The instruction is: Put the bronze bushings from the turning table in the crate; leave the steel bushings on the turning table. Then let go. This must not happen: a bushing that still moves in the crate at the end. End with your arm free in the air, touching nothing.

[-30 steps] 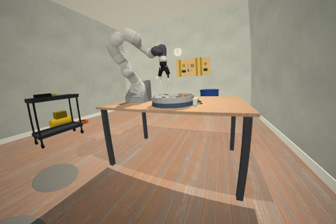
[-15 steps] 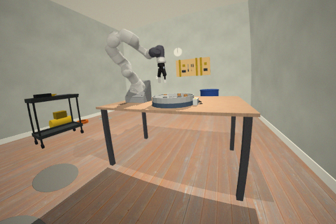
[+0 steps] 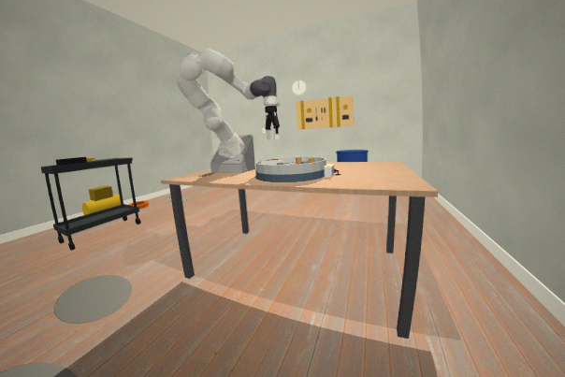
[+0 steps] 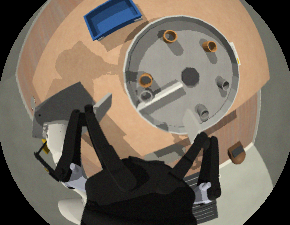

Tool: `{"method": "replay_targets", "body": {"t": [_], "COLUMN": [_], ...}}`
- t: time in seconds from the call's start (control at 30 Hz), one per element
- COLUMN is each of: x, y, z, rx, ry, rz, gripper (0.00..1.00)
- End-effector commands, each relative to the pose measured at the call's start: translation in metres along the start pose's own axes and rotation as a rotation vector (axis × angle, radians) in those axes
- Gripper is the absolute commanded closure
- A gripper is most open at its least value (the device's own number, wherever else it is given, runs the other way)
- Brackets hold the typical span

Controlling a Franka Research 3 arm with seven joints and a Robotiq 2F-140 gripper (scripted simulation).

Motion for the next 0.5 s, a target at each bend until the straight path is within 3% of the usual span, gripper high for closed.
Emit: {"method": "replay_targets", "body": {"t": [0.0, 0.43, 0.47], "x": [0.0001, 0.0001, 0.0001], "y": [-0.0003, -0.0003, -0.0003], "z": [-0.0004, -0.0004, -0.0004], "rx": [0.0, 0.0, 0.0], "ry": [0.002, 0.002, 0.002], "rz": [-0.013, -0.013, -0.013], "gripper": [0.0, 0.0, 0.93]}}
Point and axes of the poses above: the point where the finger pads meet when closed, its own z axis back along the fingers, its own y axis across the jaws, x = y × z, the point moved 6 cm from there along z, back along the fingers, and after that the axes turned 13 degrees about -z, right-handed, at the moved point
